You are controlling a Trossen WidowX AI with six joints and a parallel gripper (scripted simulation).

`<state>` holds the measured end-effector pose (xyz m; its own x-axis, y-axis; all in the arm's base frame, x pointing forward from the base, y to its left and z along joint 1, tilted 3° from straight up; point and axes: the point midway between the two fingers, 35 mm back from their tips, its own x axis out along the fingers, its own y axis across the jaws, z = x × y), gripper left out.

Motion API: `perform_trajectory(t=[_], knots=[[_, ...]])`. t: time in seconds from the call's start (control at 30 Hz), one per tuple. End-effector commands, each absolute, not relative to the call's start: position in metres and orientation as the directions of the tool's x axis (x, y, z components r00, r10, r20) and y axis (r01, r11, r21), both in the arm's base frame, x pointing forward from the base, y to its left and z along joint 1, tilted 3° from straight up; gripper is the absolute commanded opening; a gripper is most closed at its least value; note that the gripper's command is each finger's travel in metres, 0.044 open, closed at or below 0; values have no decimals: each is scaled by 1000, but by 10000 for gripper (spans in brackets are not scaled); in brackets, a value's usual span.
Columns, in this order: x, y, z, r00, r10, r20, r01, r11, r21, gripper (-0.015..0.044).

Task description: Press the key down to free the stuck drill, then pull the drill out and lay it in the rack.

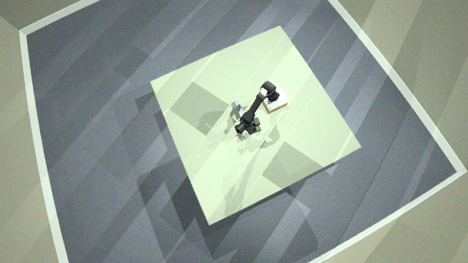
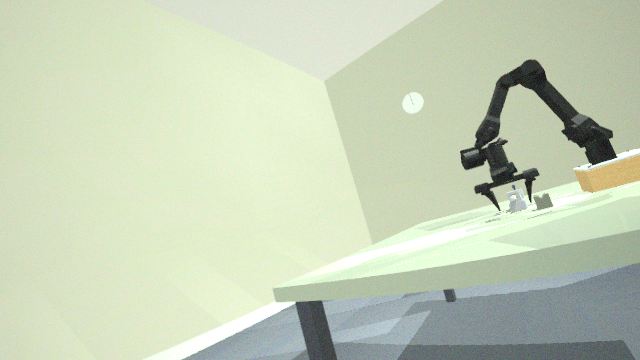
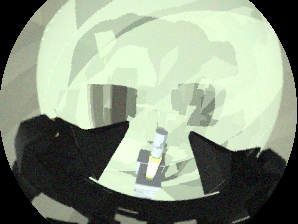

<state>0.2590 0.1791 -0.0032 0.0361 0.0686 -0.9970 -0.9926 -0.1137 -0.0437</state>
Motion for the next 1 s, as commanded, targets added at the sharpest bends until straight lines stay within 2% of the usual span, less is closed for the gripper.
perform_trajectory(t=[0.0, 0.97], knots=[[259, 177, -5, 35, 65, -997, -992, -119, -43, 440], [260, 166, -10, 36, 64, -997, -992, -119, -43, 440]])
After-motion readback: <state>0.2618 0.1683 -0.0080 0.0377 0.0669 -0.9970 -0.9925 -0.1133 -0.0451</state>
